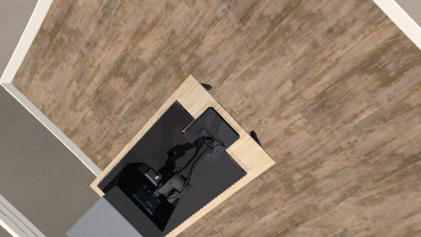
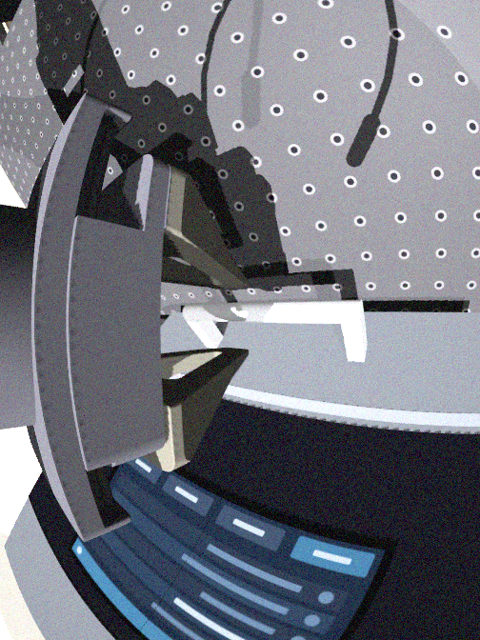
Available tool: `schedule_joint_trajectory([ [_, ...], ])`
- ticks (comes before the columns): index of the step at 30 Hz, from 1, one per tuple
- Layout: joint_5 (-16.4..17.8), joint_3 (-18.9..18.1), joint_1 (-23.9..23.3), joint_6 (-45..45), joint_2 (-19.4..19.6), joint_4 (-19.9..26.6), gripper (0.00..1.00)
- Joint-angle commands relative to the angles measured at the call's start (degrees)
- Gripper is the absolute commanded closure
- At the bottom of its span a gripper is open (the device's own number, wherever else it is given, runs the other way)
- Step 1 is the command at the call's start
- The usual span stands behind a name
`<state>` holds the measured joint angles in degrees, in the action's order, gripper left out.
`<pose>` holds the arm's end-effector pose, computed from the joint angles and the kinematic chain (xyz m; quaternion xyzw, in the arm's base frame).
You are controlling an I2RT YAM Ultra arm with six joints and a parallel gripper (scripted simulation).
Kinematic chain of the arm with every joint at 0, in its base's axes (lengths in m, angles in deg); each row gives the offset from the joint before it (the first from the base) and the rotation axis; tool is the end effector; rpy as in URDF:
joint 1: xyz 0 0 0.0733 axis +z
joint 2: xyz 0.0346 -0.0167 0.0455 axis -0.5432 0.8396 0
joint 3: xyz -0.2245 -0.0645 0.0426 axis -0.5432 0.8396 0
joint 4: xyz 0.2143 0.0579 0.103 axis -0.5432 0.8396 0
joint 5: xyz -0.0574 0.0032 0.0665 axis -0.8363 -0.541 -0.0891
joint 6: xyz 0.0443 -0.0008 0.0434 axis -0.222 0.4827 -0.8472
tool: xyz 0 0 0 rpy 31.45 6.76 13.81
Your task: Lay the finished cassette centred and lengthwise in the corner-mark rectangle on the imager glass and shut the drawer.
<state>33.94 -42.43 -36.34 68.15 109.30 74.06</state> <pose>0.3930 -0.0208 0.0775 -0.6439 0.6661 -0.2629 0.2694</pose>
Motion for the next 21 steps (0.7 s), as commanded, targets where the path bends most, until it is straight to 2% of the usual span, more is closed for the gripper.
schedule_joint_trajectory([
  [1,0.8,1.3,-0.5,-0.2,-2.2,1.7,0.65],
  [21,0.9,4.7,-0.9,0.2,-7.4,3.6,0.65],
])
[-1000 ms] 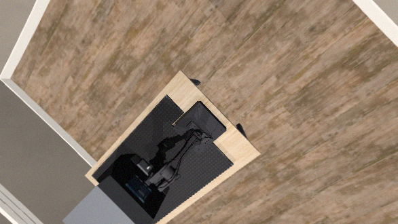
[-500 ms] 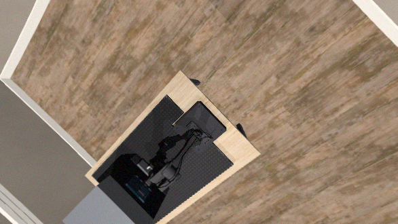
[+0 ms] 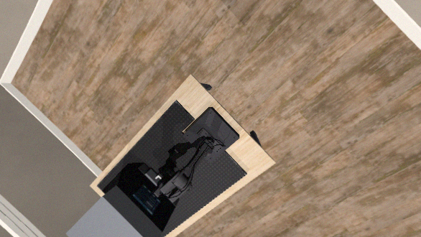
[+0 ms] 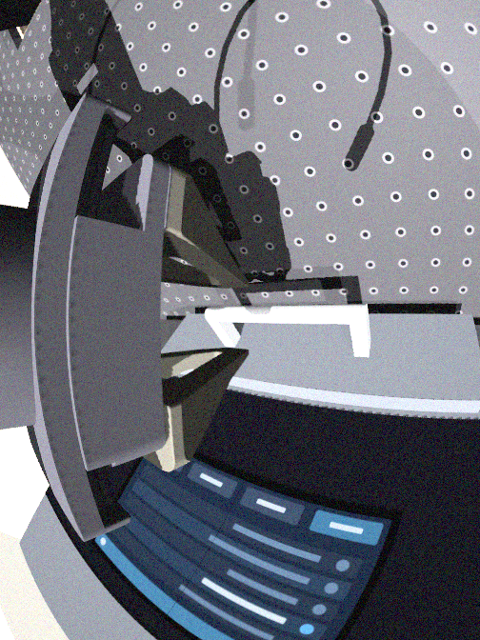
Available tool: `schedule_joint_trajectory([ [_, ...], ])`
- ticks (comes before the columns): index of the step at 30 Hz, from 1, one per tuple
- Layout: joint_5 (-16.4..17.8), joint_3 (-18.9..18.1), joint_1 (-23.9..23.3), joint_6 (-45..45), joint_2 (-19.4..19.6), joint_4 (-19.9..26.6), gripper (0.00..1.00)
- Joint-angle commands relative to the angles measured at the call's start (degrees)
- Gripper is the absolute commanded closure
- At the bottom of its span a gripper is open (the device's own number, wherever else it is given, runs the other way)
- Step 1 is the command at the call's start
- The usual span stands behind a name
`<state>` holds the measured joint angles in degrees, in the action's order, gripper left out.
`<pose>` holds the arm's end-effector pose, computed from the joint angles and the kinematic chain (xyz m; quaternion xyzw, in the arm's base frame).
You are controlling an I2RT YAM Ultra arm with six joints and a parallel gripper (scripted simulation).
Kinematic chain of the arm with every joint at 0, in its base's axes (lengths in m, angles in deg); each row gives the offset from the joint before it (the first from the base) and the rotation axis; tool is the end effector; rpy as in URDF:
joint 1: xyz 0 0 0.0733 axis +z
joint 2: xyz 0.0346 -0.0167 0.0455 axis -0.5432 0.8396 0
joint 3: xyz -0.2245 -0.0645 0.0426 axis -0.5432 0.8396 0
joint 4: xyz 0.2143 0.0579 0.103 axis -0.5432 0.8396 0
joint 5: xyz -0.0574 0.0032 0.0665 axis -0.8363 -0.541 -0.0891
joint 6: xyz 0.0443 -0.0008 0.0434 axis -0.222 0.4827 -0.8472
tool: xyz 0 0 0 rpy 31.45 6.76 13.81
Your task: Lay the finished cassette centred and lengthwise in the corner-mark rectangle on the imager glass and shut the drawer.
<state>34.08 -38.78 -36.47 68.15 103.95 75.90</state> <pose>0.3784 -0.0206 0.0924 -0.6438 0.6668 -0.2616 0.2692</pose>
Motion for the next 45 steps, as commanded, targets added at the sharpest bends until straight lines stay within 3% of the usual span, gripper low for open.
schedule_joint_trajectory([
  [1,0.8,1.2,-0.7,0.2,-2.4,1.9,0.65],
  [12,0.8,2.7,-0.9,0.2,-5.0,3.0,0.65],
  [45,0.8,2.4,-0.9,0.2,-4.3,3.0,0.65],
])
